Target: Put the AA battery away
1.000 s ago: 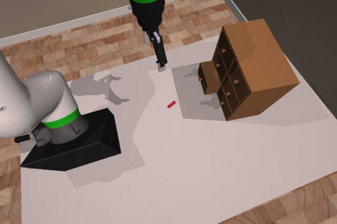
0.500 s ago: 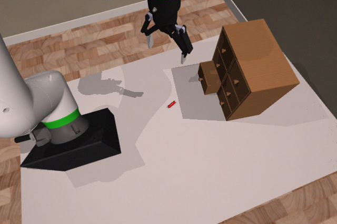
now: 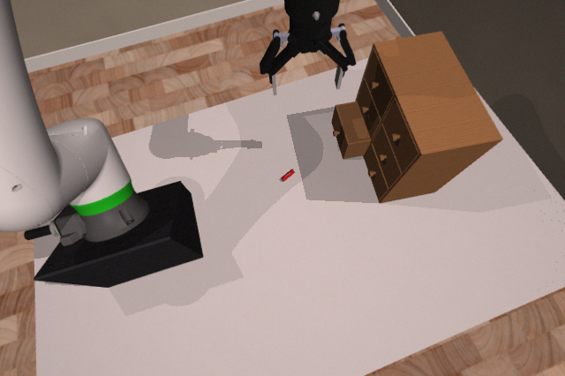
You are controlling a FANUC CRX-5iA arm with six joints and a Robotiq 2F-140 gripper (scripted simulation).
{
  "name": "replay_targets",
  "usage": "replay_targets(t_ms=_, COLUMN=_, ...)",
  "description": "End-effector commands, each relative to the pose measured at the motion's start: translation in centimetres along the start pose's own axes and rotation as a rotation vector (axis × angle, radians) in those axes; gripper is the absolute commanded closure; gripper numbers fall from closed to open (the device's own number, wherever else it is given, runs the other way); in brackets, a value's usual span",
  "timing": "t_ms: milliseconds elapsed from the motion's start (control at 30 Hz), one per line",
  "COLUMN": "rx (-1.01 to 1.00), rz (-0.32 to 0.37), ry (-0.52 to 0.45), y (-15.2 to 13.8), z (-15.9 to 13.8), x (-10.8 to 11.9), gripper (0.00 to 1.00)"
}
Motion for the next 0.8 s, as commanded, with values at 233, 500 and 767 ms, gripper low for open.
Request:
replay_targets(t_ms=233, rx=0.580, rz=0.002, ry=0.000, y=-2.8, z=0.3, x=-0.3, gripper=0.00)
replay_targets(t_ms=500, rx=0.911, rz=0.003, ry=0.000, y=-2.9, z=0.3, x=-0.3, gripper=0.00)
replay_targets(t_ms=767, rx=1.251, rz=0.025, ry=0.020, y=-4.4, z=0.3, x=-2.0, gripper=0.00)
Point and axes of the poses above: the point where the finger pads meet when closed, its own x axis back along the fingers, its own y axis across the jaws, z = x × y, the point moved 4 cm from there along x, back along the fingers, and after that the axes turned 3 degrees about x, right-handed, at the moved point
